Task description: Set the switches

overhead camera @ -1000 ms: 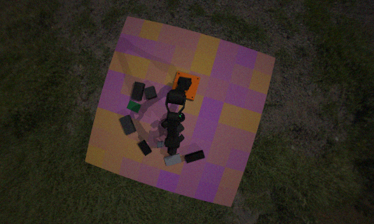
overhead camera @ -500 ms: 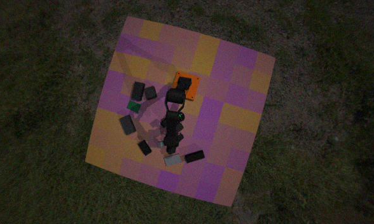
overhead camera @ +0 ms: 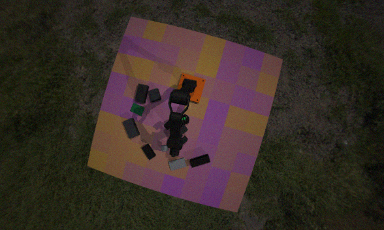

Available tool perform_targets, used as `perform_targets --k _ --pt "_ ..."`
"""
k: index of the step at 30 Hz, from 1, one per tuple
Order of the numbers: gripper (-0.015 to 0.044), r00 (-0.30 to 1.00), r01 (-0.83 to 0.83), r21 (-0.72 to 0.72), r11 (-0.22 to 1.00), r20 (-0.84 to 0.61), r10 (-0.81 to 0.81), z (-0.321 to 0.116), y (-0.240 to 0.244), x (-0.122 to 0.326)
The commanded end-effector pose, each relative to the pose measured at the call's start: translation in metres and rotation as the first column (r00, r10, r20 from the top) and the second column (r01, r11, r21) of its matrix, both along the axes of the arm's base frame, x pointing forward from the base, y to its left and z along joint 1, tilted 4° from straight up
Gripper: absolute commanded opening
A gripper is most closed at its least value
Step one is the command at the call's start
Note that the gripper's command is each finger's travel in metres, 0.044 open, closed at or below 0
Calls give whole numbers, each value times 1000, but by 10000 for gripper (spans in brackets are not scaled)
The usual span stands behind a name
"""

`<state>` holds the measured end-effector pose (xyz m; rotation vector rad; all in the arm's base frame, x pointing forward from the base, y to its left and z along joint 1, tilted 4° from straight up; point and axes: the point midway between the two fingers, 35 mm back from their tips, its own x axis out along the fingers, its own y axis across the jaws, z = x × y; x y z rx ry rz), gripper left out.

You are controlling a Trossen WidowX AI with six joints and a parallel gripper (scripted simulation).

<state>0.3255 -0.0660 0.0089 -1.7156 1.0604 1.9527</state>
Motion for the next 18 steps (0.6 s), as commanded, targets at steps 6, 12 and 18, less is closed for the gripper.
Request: perform_targets --k 6,12,18 --pt "0 1000 2 -2 1000 -23 -2 -1 -6 -12" --pt "0 1000 2 -3 1000 -23 -2 -1 -8 -16" --pt "0 1000 2 -3 1000 -24 -2 -1 -11 -20"
